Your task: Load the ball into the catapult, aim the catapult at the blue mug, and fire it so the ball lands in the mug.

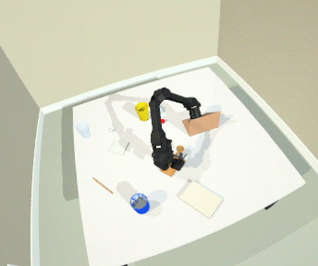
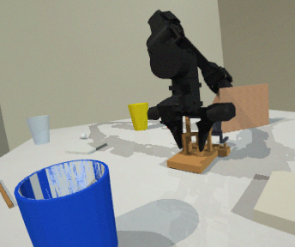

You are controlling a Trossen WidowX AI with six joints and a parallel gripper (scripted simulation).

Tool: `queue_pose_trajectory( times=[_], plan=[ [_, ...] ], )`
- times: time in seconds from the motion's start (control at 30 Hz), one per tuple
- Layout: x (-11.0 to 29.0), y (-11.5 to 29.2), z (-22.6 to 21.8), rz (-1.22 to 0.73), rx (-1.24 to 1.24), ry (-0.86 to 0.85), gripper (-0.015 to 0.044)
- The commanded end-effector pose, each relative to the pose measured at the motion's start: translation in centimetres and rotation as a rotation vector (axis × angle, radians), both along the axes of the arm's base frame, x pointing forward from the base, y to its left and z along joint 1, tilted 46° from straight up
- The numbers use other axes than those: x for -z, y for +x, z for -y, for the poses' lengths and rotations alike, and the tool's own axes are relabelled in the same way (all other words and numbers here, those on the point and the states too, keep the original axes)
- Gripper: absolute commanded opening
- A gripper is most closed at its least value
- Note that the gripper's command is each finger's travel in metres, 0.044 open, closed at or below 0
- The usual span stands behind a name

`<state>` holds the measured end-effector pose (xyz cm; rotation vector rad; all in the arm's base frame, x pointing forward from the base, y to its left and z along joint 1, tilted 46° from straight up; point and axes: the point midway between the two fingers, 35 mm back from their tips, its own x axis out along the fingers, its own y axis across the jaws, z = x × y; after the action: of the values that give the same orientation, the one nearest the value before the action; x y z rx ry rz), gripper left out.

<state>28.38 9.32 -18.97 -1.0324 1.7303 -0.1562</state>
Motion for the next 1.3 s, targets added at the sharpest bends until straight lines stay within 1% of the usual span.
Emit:
queue_pose_trajectory(
  times=[0.0, 0.17, 0.6, 0.67, 0.73, 0.8, 0.87, 0.93, 0.97, 1.17, 1.27],
  plan=[
    [0.0, 0.0, 0.0, 0.0, 0.0, 0.0, 0.0],
    [0.0, 0.0, 0.0, 0.0, 0.0, 0.0, 0.0],
    [0.0, 0.0, 0.0, 0.0, 0.0, 0.0, 0.0341],
    [-0.7, 0.2, -0.8, 0.0, 0.0, 0.001, 0.0394],
    [-2.7, 0.6, -3.0, 0.0, -0.001, 0.004, 0.044],
    [-5.2, 0.7, -5.5, 0.0, -0.002, 0.006, 0.044],
    [-6.9, 0.6, -7.0, -0.001, -0.002, 0.005, 0.044],
    [-7.1, 0.6, -7.1, -0.001, -0.002, 0.005, 0.044],
    [-5.8, 0.8, -6.2, 0.003, -0.015, 0.008, 0.044],
    [-5.8, 0.8, -6.2, 0.003, -0.015, 0.008, 0.044],
    [-6.9, 0.2, -6.6, -0.001, -0.003, 0.0, 0.044]
  ],
)
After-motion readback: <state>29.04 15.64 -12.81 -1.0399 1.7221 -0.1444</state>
